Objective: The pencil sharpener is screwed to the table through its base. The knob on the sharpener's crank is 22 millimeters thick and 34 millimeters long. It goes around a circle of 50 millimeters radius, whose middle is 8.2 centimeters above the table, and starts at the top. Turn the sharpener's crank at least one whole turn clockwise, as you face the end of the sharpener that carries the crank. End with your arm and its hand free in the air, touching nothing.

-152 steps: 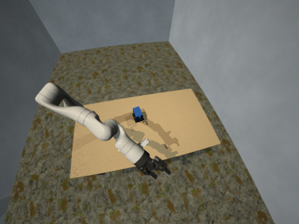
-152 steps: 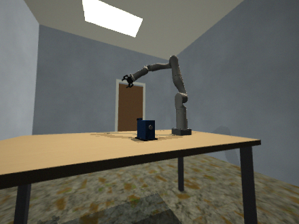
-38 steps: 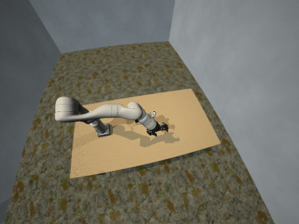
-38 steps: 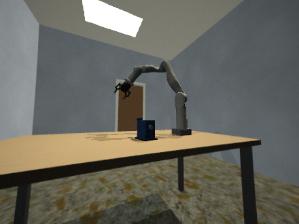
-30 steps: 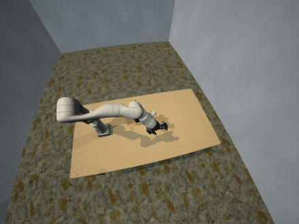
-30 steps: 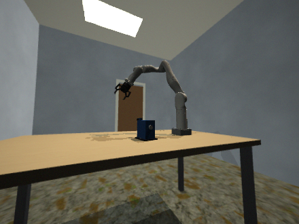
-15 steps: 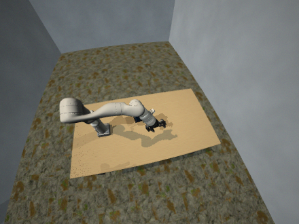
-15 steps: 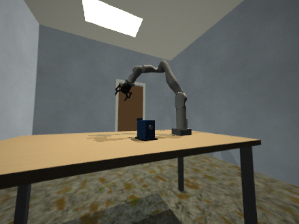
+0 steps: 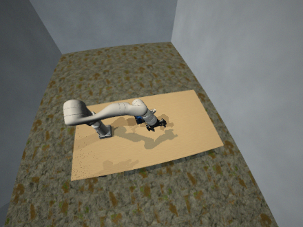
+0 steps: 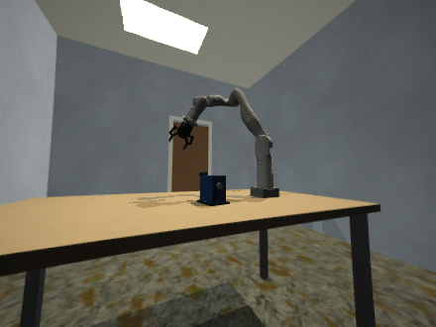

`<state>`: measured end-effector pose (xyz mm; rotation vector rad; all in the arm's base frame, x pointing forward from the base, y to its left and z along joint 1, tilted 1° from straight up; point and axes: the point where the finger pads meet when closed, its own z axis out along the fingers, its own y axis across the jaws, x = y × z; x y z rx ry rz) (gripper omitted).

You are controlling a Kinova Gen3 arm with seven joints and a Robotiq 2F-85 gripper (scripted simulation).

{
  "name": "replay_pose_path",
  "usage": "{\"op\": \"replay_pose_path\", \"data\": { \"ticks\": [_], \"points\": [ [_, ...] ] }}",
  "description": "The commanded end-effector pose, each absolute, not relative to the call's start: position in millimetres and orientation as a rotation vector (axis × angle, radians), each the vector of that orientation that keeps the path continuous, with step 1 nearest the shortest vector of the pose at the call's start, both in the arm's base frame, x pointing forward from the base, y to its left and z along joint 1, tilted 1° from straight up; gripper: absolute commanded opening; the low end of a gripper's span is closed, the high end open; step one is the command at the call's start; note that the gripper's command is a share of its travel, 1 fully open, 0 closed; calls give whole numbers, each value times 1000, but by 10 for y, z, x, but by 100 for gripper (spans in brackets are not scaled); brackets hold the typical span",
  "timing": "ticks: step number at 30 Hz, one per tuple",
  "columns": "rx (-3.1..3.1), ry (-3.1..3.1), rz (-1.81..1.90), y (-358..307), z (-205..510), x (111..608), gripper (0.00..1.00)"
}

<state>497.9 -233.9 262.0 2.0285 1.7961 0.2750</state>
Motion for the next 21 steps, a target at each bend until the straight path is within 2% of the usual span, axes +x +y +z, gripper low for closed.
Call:
{"op": "replay_pose_path", "data": {
  "ticks": [1, 21],
  "points": [
    [2024, 1804, 278, -2304, 2614, 4999, 100],
    [2057, 1904, 249, -1903, 2379, 4909, 100]
  ]
}}
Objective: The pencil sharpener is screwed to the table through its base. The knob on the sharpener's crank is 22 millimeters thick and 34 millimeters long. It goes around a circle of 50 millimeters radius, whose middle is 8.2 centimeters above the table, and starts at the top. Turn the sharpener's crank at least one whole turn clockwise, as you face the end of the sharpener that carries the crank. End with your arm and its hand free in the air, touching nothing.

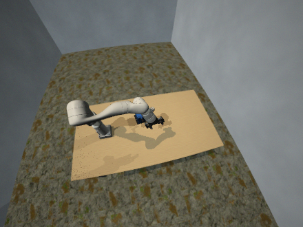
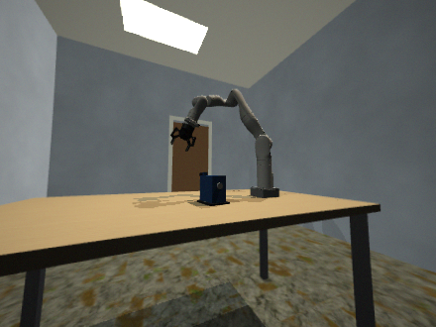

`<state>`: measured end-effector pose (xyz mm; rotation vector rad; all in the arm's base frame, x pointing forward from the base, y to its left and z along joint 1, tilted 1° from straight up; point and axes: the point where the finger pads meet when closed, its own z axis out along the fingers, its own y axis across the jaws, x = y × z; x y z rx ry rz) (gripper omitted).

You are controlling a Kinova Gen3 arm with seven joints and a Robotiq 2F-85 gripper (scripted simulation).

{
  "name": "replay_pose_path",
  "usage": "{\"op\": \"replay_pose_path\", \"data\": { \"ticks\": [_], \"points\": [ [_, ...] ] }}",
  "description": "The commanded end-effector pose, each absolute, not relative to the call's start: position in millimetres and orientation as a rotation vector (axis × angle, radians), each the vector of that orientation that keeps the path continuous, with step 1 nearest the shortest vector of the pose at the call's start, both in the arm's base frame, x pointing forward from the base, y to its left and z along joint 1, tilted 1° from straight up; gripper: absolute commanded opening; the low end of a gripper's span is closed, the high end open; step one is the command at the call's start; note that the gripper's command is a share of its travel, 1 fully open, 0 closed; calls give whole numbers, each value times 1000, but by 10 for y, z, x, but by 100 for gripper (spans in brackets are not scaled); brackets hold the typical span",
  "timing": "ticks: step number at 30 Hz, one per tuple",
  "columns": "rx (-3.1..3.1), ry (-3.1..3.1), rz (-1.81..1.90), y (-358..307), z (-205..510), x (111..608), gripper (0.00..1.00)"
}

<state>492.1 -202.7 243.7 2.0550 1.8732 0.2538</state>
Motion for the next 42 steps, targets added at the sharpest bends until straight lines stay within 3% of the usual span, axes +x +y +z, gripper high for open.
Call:
{"op": "replay_pose_path", "data": {
  "ticks": [1, 42],
  "points": [
    [2057, 1904, 249, -1903, 2379, 4909, 100],
    [2096, 2042, 184, -1378, 2091, 4710, 100]
  ]
}}
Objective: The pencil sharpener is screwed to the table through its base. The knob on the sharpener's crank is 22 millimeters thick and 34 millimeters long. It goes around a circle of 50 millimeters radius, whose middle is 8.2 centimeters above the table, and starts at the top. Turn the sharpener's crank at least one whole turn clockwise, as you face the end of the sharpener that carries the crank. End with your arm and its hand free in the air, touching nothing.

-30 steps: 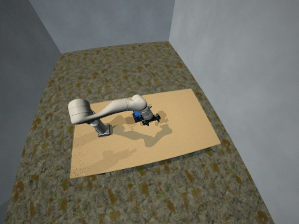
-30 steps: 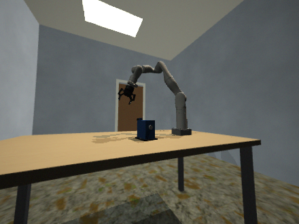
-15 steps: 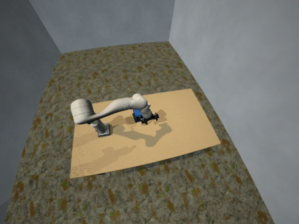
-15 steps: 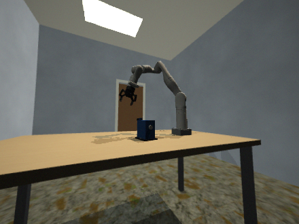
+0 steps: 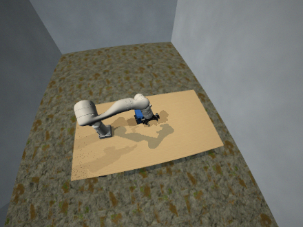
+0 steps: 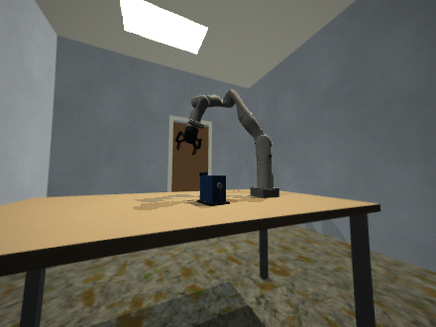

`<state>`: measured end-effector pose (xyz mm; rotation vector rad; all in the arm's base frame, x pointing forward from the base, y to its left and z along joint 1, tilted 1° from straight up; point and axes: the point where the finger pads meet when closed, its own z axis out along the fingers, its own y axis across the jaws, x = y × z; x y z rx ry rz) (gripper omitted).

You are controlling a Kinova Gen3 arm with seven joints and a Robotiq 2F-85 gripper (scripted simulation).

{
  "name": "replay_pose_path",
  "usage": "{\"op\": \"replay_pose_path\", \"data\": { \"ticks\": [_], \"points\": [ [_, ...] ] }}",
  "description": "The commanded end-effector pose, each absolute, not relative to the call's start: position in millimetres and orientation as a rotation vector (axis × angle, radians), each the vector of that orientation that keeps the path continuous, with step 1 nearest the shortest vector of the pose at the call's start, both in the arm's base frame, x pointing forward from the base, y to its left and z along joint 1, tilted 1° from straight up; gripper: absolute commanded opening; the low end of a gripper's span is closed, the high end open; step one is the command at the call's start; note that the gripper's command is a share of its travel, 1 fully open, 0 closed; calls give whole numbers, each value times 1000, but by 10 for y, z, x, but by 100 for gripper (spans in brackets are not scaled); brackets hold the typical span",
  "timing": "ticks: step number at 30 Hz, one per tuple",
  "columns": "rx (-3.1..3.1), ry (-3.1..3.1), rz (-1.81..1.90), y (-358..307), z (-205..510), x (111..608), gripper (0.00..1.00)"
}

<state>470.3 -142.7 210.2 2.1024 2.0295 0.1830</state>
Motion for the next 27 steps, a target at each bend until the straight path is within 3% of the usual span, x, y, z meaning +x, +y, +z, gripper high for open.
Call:
{"op": "replay_pose_path", "data": {
  "ticks": [1, 27],
  "points": [
    [2096, 2042, 184, -1378, 2091, 4710, 100],
    [2111, 2108, 141, -1141, 1969, 4585, 100]
  ]
}}
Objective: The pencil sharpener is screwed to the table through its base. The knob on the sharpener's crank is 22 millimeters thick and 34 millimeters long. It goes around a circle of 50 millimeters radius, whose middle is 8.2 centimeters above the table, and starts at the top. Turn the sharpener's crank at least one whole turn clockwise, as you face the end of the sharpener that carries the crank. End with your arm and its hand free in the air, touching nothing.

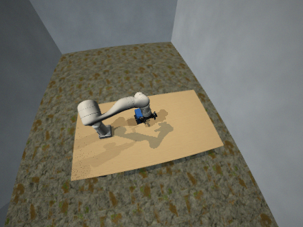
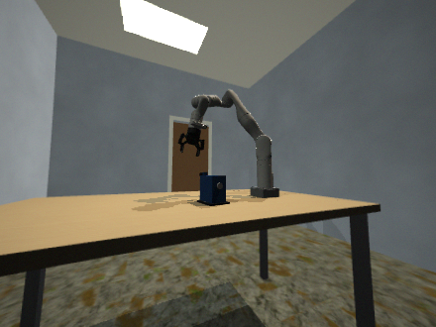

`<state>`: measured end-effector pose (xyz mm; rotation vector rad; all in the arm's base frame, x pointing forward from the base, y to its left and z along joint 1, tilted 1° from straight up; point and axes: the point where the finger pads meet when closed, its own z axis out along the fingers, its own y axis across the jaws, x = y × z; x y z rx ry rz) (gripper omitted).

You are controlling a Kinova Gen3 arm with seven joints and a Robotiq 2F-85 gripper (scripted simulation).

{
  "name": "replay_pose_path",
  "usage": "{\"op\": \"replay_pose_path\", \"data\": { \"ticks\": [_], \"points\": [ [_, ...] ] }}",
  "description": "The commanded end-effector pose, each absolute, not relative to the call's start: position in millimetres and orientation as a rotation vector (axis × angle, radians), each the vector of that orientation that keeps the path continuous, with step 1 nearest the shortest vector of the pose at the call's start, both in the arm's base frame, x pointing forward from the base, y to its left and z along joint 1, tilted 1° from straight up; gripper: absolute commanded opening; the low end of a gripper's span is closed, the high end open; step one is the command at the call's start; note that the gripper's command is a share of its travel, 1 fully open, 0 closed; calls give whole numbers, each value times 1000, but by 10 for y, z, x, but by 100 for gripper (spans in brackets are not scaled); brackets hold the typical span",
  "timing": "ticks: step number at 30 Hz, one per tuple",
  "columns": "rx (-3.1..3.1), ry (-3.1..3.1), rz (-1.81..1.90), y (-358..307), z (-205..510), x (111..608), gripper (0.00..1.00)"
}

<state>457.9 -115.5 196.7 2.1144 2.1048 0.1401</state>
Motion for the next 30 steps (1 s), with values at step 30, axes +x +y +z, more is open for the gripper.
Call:
{"op": "replay_pose_path", "data": {
  "ticks": [30],
  "points": [
    [2137, 2268, -2, -599, 1709, 4194, 100]
  ]
}}
